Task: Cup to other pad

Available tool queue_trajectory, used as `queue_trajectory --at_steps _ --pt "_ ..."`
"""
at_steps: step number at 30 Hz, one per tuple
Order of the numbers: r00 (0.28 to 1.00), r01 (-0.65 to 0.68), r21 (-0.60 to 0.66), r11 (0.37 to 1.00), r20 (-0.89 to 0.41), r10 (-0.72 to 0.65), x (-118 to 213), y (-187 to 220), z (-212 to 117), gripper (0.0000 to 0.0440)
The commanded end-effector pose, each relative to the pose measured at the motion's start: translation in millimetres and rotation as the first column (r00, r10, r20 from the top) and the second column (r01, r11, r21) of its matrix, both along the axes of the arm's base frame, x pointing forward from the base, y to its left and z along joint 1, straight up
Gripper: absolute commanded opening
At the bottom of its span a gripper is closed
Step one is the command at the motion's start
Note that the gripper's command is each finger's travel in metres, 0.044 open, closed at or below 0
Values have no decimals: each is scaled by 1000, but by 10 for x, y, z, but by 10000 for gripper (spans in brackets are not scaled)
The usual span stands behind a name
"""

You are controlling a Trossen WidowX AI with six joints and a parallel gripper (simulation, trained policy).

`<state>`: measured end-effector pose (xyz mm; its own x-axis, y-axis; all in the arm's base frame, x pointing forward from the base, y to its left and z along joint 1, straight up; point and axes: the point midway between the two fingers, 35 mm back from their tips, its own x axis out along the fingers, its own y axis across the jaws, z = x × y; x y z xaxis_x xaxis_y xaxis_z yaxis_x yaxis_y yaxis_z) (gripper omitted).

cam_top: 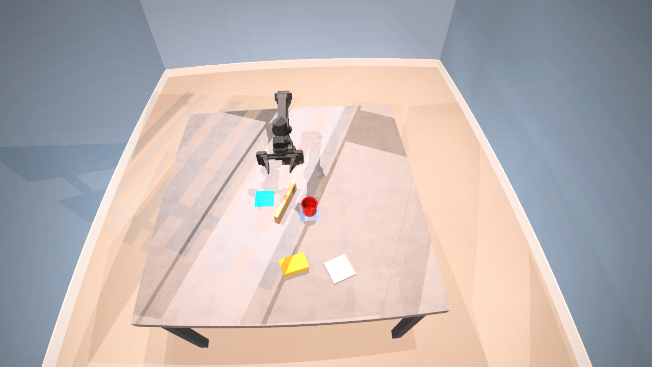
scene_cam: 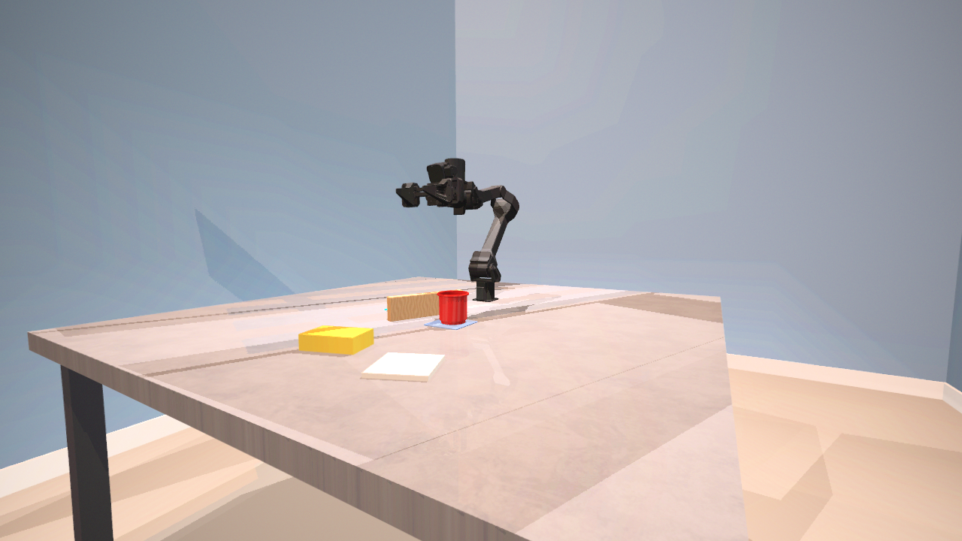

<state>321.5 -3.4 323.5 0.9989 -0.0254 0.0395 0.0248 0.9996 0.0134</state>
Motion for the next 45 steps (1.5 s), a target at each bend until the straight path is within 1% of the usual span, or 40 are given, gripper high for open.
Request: queue_trajectory --at_steps 1,12,13,14,16,21,33,45 --pt "1000 -4 0 1000 0 4 5 10 12 374" --pt "997 -34 24 999 -64 35 88 103 52 87" --pt "997 -36 30 999 -74 38 99 112 50 67" --pt "996 -38 36 999 -84 41 110 122 48 58" --pt "994 -45 51 998 -102 50 135 148 48 63" --pt "986 -61 96 993 -148 75 197 220 56 98" --pt "954 -67 214 975 -273 125 326 390 32 98" --pt "899 -25 334 942 -404 167 415 558 -17 110"
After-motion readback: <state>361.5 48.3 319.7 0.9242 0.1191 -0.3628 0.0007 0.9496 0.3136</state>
